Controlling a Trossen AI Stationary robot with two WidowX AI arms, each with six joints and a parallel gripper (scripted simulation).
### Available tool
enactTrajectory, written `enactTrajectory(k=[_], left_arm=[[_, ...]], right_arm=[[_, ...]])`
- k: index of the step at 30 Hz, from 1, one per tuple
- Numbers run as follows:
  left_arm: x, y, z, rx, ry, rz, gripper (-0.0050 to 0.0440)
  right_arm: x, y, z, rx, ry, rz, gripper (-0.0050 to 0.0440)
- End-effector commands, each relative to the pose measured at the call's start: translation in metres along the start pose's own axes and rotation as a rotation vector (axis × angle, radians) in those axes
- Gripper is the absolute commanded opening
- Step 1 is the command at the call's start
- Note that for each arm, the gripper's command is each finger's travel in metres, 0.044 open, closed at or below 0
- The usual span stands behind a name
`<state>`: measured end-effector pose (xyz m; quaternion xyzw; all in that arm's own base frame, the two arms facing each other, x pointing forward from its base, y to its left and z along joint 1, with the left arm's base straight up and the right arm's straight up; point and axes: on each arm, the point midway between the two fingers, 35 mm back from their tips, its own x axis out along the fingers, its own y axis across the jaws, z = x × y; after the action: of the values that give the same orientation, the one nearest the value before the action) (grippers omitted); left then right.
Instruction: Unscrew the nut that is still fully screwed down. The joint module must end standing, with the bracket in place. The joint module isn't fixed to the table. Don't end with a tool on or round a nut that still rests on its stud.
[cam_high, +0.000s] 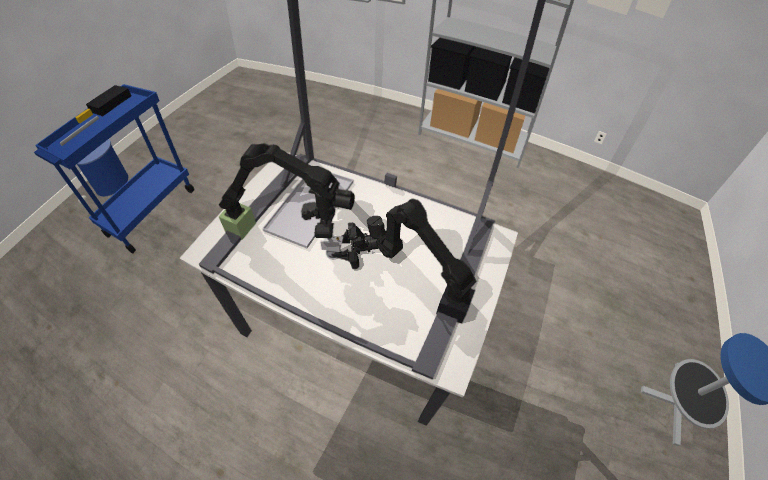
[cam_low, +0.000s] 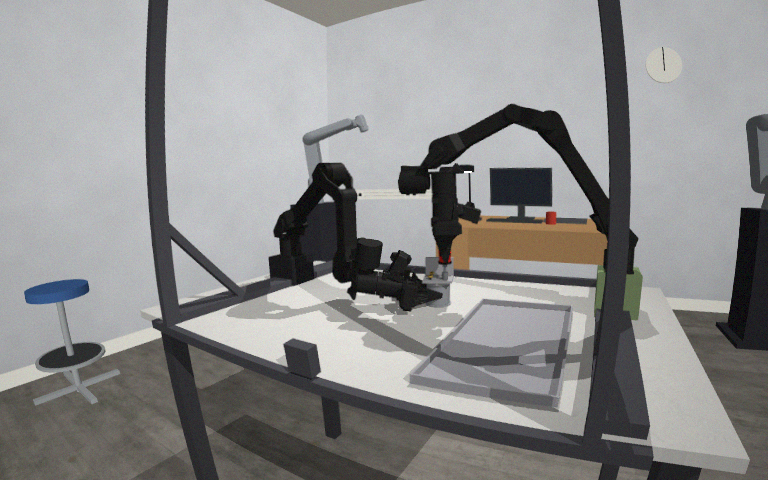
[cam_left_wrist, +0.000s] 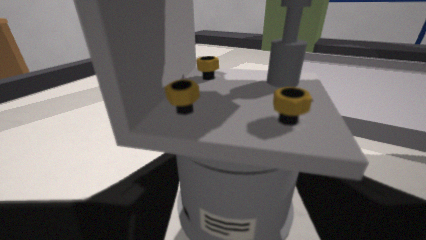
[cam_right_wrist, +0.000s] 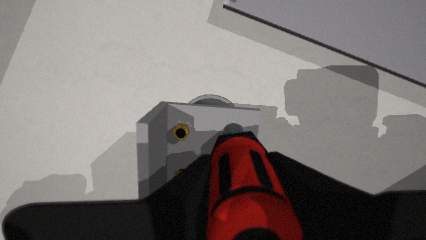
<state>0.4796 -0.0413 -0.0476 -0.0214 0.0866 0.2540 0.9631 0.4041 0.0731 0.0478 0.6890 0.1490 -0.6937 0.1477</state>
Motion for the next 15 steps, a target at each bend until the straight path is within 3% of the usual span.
enactTrajectory(k=[1,15], left_arm=[[0.0035,-0.0042,0.0157,-0.027,-0.027,-0.003,0.0245],[0.0035,-0.0042,0.0157,-0.027,-0.027,-0.003,0.0245]], right_arm=[[-0.0145,0.0014,-0.0044,0.000,0.040,0.013,0.0130],[-0.0145,0.0009,-0.0046,0.000,0.040,0.014,0.0130]])
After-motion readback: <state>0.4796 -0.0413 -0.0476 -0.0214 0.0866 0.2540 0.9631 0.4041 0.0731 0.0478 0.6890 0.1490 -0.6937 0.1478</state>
